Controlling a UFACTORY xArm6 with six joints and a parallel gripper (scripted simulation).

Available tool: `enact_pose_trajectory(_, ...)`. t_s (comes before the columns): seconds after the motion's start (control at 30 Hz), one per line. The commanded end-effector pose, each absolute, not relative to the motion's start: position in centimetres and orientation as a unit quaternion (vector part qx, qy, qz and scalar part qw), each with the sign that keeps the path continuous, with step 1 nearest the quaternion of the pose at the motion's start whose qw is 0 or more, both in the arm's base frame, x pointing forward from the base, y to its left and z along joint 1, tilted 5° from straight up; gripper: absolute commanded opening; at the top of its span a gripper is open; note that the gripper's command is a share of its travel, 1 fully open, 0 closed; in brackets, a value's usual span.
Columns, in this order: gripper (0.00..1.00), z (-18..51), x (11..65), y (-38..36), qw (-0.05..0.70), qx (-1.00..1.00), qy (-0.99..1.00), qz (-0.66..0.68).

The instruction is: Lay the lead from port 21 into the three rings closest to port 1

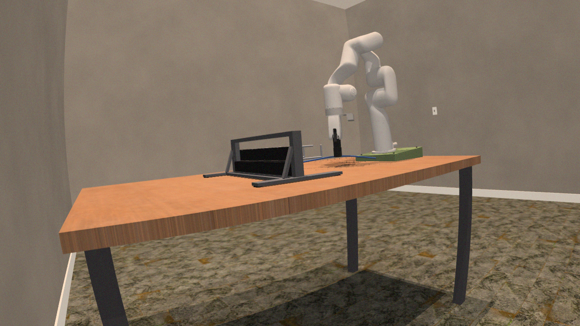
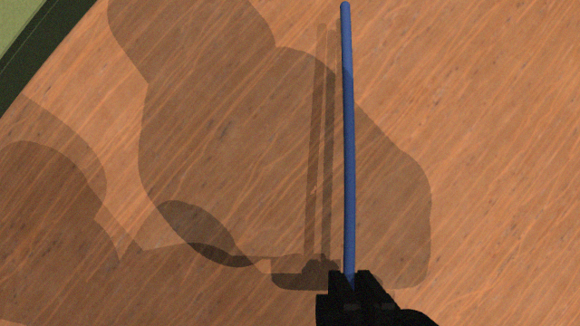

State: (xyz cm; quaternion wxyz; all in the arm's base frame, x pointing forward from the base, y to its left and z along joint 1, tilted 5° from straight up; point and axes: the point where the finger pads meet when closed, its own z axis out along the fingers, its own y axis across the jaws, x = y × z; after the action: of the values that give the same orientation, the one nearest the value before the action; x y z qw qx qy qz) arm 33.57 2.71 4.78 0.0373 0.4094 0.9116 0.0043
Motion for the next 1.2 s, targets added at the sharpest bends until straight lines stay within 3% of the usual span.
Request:
enact_pose_trajectory(0.0, 0.0, 5.3, 34.3, 3.1, 0.039, 0.418, 0.908, 0.006)
enact_pose_trajectory(1.17, 0.0, 16.3, 53.6, 14.4, 0.036, 0.663, 0.748, 0.017)
